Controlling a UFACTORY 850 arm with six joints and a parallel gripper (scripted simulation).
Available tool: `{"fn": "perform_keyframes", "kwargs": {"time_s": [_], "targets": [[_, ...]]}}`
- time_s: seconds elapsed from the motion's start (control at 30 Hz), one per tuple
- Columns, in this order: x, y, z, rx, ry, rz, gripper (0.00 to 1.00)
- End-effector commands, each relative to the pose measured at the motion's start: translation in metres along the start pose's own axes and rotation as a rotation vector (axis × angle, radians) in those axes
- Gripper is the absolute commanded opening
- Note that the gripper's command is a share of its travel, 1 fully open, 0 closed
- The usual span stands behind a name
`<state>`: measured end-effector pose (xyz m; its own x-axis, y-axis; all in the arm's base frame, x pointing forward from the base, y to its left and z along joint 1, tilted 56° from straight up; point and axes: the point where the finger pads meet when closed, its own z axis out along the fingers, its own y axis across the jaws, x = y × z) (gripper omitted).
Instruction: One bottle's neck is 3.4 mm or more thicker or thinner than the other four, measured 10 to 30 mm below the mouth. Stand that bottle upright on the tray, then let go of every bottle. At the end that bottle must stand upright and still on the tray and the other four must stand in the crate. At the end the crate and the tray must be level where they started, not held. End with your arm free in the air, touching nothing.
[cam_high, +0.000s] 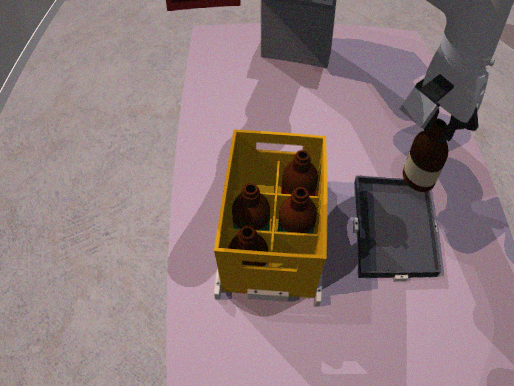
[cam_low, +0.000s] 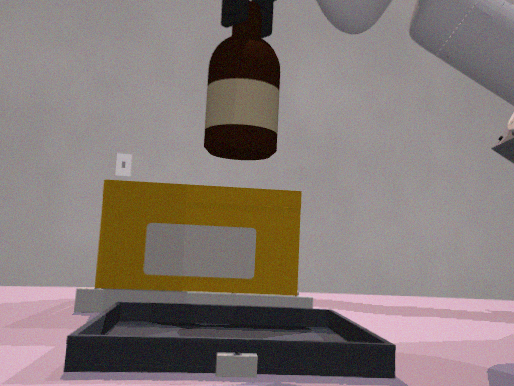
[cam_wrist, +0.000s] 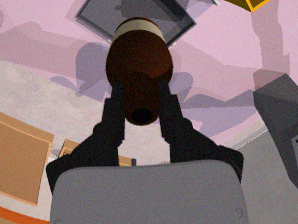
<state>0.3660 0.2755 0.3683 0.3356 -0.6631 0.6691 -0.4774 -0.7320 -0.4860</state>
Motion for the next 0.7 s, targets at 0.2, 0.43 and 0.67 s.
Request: {"fn": "perform_keyframes", "kwargs": {"time_s": [0.2, 0.43, 0.67], "targets": [[0.0, 0.0, 0.003, 0.001, 0.0, 0.001, 0.0], [0.0, 0.0, 0.011, 0.001, 0.0, 0.001, 0.0], [0.0, 0.0, 0.02, 0.001, 0.0, 0.001, 0.0]]}}
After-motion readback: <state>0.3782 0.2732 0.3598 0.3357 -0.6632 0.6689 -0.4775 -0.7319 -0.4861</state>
